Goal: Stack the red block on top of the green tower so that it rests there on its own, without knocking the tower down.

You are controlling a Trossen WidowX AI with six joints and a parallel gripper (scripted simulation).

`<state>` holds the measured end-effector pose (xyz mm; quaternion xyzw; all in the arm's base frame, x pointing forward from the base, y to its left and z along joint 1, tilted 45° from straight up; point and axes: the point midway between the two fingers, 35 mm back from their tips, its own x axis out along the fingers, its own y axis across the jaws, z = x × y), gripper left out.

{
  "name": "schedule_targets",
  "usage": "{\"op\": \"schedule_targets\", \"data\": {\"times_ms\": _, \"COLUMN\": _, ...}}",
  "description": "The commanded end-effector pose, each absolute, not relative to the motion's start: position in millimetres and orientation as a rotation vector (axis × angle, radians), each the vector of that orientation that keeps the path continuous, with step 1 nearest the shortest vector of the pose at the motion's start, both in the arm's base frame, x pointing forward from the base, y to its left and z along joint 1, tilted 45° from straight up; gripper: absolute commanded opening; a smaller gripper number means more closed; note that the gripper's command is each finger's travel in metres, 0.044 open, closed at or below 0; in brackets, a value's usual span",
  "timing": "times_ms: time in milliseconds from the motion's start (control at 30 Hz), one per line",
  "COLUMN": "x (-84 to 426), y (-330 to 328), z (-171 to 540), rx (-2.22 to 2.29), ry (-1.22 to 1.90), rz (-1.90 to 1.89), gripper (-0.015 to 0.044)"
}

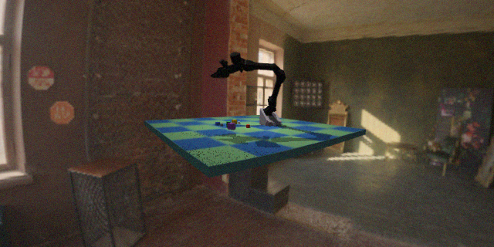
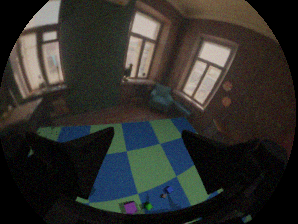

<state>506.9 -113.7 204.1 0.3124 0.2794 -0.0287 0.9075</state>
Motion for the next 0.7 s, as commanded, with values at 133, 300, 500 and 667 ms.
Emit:
{"op": "schedule_targets", "data": {"times_ms": 133, "x": 449.1, "y": -59.5, "z": 123.4, "rx": 0.418, "ry": 0.901, "rz": 0.171, "gripper": 0.044}}
{"op": "schedule_targets", "data": {"times_ms": 300, "x": 402.2, "y": -25.9, "z": 85.2, "rx": 0.302, "ry": 1.063, "rz": 0.367, "gripper": 0.044}}
{"op": "schedule_targets", "data": {"times_ms": 500, "x": 338.8, "y": 11.8, "z": 54.6, "rx": 0.202, "ry": 1.204, "rz": 0.638, "gripper": 0.044}}
{"op": "schedule_targets", "data": {"times_ms": 667, "x": 282.2, "y": 40.3, "z": 42.4, "rx": 0.156, "ry": 1.272, "rz": 0.879, "gripper": 0.044}}
